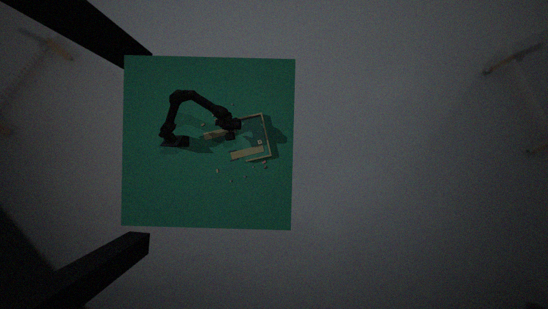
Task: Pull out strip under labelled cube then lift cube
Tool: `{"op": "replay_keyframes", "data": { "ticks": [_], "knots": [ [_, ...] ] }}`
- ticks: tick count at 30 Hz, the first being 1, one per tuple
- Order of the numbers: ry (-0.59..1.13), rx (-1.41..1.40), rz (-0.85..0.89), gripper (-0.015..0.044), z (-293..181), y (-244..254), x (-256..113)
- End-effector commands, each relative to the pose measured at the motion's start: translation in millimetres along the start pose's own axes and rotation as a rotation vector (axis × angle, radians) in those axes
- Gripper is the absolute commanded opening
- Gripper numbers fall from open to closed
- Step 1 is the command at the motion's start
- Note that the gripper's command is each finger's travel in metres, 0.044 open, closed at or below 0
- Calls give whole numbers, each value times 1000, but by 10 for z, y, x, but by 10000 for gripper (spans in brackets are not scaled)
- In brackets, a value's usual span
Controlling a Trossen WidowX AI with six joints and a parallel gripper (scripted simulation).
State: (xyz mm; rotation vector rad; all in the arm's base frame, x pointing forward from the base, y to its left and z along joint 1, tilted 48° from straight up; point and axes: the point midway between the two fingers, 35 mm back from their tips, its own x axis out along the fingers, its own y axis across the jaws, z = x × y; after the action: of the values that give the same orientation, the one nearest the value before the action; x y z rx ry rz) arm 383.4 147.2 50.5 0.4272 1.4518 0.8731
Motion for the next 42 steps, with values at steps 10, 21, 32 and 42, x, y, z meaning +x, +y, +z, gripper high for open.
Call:
{"op": "replay_keyframes", "data": {
  "ticks": [10, 21, 32, 42],
  "knots": [
    [-3, 3, 4, 250, 18, 8, 203],
    [-3, 3, 6, 250, 12, 13, 382],
    [-2, -5, 2, 198, 14, 19, 466],
    [-2, -5, 2, 53, 14, 19, 466]
  ]
}}
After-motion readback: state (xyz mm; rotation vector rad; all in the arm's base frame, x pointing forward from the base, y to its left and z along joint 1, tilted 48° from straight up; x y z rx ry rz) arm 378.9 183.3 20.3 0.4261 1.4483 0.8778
